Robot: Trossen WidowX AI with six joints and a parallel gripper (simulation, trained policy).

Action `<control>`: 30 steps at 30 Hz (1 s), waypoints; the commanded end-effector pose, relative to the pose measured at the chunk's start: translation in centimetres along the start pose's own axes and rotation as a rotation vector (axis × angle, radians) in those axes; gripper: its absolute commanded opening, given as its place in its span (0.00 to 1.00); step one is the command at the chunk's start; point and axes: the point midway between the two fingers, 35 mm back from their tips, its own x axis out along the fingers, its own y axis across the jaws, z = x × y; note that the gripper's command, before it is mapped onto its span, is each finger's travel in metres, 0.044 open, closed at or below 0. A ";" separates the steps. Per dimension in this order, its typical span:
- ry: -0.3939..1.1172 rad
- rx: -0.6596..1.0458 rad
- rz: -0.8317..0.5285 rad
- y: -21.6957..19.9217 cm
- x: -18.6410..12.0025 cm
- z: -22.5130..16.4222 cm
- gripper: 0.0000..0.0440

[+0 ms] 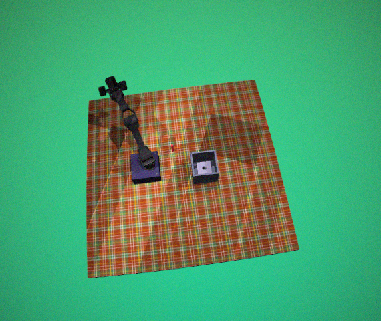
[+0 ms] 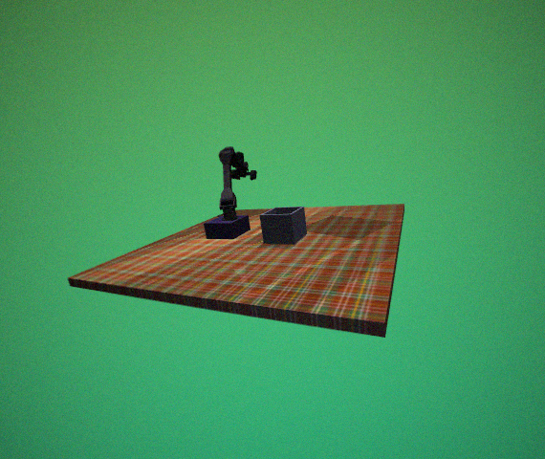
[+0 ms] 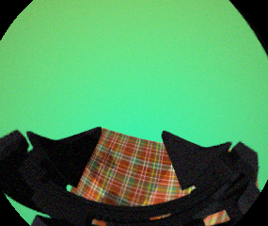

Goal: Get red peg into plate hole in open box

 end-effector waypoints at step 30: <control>0.122 0.906 -0.676 -26.4 -12.4 -7.5 1.00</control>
